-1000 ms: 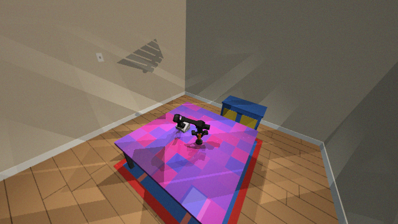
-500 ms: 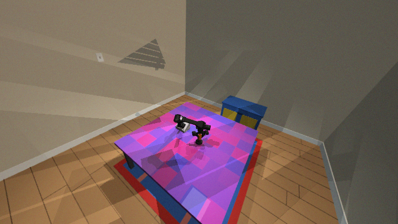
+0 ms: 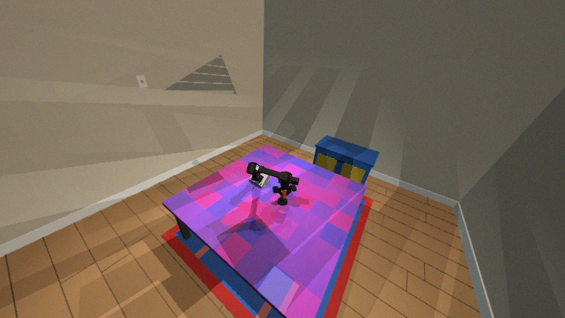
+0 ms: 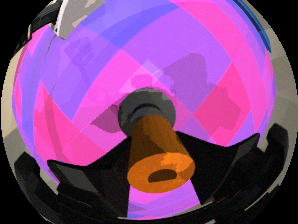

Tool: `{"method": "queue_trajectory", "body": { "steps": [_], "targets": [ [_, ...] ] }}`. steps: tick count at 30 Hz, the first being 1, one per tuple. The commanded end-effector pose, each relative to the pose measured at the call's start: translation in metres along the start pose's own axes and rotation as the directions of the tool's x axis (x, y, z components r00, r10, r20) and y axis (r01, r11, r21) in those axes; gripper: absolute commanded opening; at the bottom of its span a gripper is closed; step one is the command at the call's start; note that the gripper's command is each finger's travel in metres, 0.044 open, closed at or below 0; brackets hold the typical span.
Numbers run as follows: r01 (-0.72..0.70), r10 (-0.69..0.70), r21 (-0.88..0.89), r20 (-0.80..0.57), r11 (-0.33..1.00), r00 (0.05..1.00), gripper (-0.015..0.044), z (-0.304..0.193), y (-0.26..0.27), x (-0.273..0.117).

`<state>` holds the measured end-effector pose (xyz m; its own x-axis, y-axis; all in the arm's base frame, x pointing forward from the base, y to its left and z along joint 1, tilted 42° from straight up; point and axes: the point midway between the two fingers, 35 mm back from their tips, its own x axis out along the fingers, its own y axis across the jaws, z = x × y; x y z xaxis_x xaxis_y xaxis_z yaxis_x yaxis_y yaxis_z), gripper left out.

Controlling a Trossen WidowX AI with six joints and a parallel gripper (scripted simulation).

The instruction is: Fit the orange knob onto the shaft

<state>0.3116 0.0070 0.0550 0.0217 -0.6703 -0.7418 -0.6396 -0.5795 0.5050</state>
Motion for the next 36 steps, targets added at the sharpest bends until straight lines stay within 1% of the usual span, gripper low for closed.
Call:
{"method": "queue_trajectory", "body": {
  "steps": [1,4,8,26,32,36],
  "targets": [
    [0.002,-0.002,-0.001,-0.003,1.000,1.000,0.0000,-0.0003,0.0002,-0.0036],
    [0.002,-0.002,-0.054,-0.003,0.999,1.000,0.0000,-0.0002,0.0005,-0.0037],
    [0.001,-0.002,-0.199,-0.003,0.980,1.000,0.0000,0.0008,0.0020,-0.0030],
    [0.001,-0.001,-0.209,-0.003,0.978,1.000,0.0000,0.0030,0.0046,0.0013],
    [0.001,-0.002,-0.209,-0.003,0.978,1.000,0.0000,0.0017,0.0034,-0.0034],
    [0.001,-0.002,-0.292,-0.003,0.956,1.000,0.0000,0.0013,0.0030,-0.0038]
  ]
}}
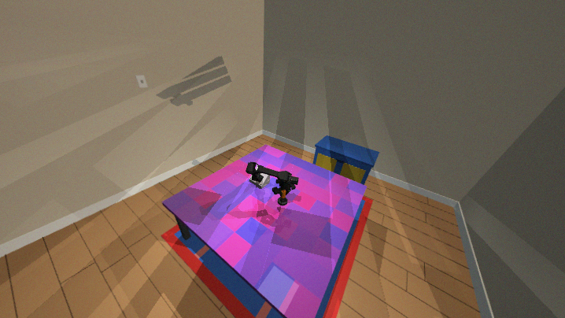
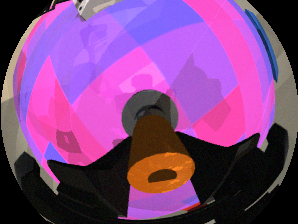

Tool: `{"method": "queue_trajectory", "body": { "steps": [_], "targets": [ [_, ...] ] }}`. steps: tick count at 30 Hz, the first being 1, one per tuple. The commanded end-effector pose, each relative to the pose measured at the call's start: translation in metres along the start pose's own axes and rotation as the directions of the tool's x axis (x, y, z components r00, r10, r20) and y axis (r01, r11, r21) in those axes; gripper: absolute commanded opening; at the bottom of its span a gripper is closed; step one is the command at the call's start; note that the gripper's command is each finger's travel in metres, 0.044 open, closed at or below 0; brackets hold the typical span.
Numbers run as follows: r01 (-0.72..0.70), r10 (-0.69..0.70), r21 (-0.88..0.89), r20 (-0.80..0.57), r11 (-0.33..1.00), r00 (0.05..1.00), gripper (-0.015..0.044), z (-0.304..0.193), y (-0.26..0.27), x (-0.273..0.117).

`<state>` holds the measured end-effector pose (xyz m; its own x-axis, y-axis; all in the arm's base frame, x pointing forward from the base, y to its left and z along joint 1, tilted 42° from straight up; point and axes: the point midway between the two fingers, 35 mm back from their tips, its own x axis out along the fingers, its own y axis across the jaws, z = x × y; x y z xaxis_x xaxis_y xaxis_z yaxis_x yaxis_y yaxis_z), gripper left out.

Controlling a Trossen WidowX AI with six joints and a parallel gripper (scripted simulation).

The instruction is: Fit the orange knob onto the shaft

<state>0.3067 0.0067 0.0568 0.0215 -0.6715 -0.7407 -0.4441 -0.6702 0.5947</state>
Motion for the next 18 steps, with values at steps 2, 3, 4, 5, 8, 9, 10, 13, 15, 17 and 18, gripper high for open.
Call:
{"method": "queue_trajectory", "body": {
  "steps": [2,3,4,5,8,9,10,13,15,17,18],
  "targets": [
    [0.002,-0.002,-0.144,-0.003,0.990,1.000,0.0000,-0.0028,-0.0017,-0.0026],
    [0.002,-0.003,-0.175,-0.003,0.985,1.000,0.0000,-0.0036,-0.0024,-0.0025],
    [0.002,-0.003,-0.182,-0.003,0.983,1.000,0.0000,-0.0041,-0.0029,-0.0022],
    [0.002,-0.003,-0.185,-0.003,0.983,1.000,0.0000,-0.0048,-0.0038,-0.0018],
    [0.002,-0.003,-0.185,-0.003,0.983,1.000,0.0000,-0.0047,-0.0040,-0.0008],
    [0.002,-0.003,-0.185,-0.003,0.983,1.000,0.0000,-0.0046,-0.0039,-0.0006],
    [0.002,-0.003,-0.185,-0.003,0.983,1.000,0.0000,-0.0046,-0.0038,-0.0005],
    [0.002,-0.002,-0.185,-0.003,0.983,1.000,0.0000,-0.0041,-0.0034,-0.0002],
    [0.002,-0.002,-0.185,-0.003,0.983,1.000,0.0000,-0.0038,-0.0032,0.0000],
    [0.002,-0.002,-0.185,-0.003,0.983,1.000,0.0000,-0.0035,-0.0031,0.0002],
    [0.002,-0.002,-0.185,-0.003,0.983,1.000,0.0000,-0.0032,-0.0030,0.0003]
  ]
}}
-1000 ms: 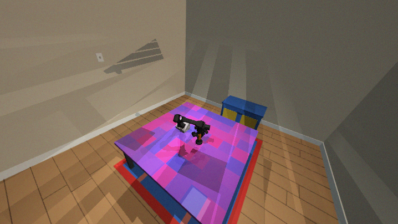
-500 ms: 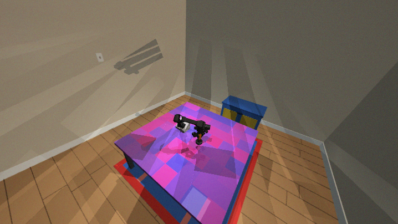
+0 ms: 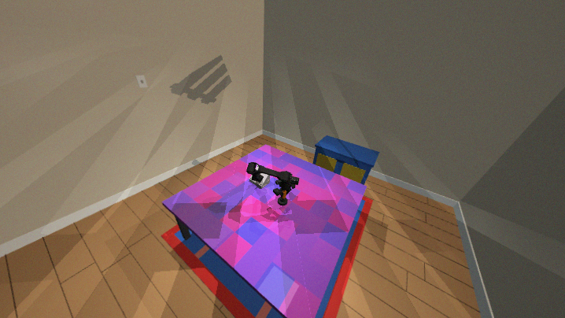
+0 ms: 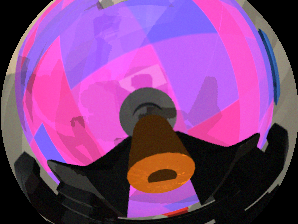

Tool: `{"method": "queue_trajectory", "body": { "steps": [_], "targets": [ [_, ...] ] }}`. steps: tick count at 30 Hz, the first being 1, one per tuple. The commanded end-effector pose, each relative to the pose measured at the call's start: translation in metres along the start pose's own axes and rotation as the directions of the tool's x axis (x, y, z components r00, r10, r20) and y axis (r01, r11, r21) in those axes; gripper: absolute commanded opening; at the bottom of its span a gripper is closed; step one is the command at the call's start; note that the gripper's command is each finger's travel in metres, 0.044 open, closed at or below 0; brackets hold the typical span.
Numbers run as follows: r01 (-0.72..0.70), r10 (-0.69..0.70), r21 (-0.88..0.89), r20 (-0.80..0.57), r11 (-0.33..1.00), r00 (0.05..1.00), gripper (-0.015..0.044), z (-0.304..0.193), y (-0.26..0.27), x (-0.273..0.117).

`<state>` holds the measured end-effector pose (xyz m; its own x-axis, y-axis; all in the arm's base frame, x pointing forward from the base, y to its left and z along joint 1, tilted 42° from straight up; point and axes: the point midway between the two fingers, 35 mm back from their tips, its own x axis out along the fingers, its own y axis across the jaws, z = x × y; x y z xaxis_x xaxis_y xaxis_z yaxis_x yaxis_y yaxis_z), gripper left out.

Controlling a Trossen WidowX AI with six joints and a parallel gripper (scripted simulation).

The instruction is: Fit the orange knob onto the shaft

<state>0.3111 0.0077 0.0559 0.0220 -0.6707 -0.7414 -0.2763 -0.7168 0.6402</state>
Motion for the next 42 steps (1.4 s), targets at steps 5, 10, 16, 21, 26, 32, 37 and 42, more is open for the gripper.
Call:
{"method": "queue_trajectory", "body": {
  "steps": [5,10,16,21,26,32,37,42],
  "targets": [
    [0.001,-0.001,-0.006,-0.003,1.000,1.000,0.0000,0.0023,0.0014,-0.0003],
    [0.001,-0.001,-0.006,-0.003,1.000,1.000,0.0000,0.0017,0.0013,0.0023],
    [0.001,-0.001,-0.006,-0.003,1.000,1.000,0.0000,0.0011,0.0009,0.0019],
    [0.001,-0.001,-0.006,-0.003,1.000,1.000,0.0000,0.0012,0.0006,-0.0012],
    [0.001,-0.001,-0.034,-0.003,0.999,1.000,0.0000,0.0012,0.0008,-0.0026],
    [0.000,-0.001,-0.214,-0.003,0.977,1.000,0.0000,0.0019,0.0006,-0.0014],
    [0.000,-0.001,-0.214,-0.003,0.977,1.000,0.0000,0.0025,0.0006,0.0005],
    [0.000,-0.001,-0.213,-0.003,0.977,1.000,0.0000,0.0016,0.0004,0.0022]
  ]
}}
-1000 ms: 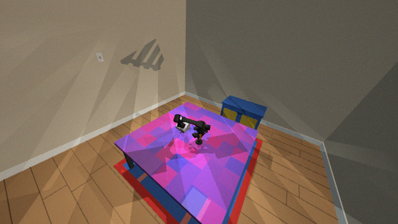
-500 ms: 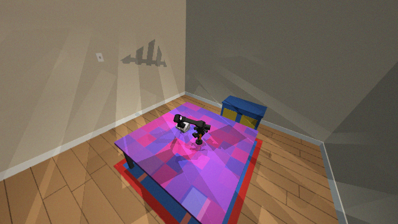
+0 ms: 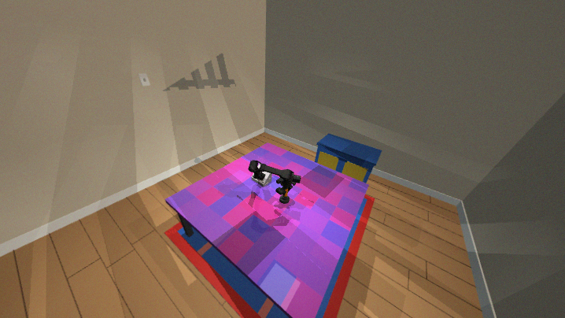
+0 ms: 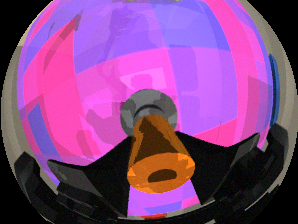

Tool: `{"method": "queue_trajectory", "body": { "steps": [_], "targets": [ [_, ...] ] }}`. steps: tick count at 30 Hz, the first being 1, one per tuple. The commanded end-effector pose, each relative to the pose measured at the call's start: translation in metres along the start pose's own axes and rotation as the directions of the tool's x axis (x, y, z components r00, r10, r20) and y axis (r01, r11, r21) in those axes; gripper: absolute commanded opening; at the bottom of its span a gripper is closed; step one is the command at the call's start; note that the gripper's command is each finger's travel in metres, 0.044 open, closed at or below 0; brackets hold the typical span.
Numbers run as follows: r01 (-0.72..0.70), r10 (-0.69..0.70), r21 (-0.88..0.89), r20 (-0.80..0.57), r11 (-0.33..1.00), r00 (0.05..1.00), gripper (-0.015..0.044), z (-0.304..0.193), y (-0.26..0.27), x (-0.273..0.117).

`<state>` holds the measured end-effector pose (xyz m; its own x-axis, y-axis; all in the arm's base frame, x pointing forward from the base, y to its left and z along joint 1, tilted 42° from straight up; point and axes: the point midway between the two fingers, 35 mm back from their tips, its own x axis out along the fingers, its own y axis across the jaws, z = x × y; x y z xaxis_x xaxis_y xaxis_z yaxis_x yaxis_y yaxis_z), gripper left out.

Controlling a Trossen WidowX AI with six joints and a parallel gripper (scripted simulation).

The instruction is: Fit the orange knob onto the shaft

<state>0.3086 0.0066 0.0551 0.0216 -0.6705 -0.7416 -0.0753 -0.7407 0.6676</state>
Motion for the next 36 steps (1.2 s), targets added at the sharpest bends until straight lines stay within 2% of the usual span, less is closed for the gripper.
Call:
{"method": "queue_trajectory", "body": {
  "steps": [1,17,24,36],
  "targets": [
    [0.000,0.000,-0.011,-0.004,1.000,1.000,0.0000,-0.0009,-0.0005,0.0012],
    [0.000,0.000,-0.011,-0.003,1.000,1.000,0.0000,-0.0002,-0.0002,-0.0039],
    [-0.001,0.000,-0.208,-0.003,0.978,1.000,0.0000,0.0000,0.0000,-0.0034],
    [-0.001,0.000,-0.218,-0.003,0.976,1.000,0.0000,-0.0003,-0.0010,0.0007]
  ]
}}
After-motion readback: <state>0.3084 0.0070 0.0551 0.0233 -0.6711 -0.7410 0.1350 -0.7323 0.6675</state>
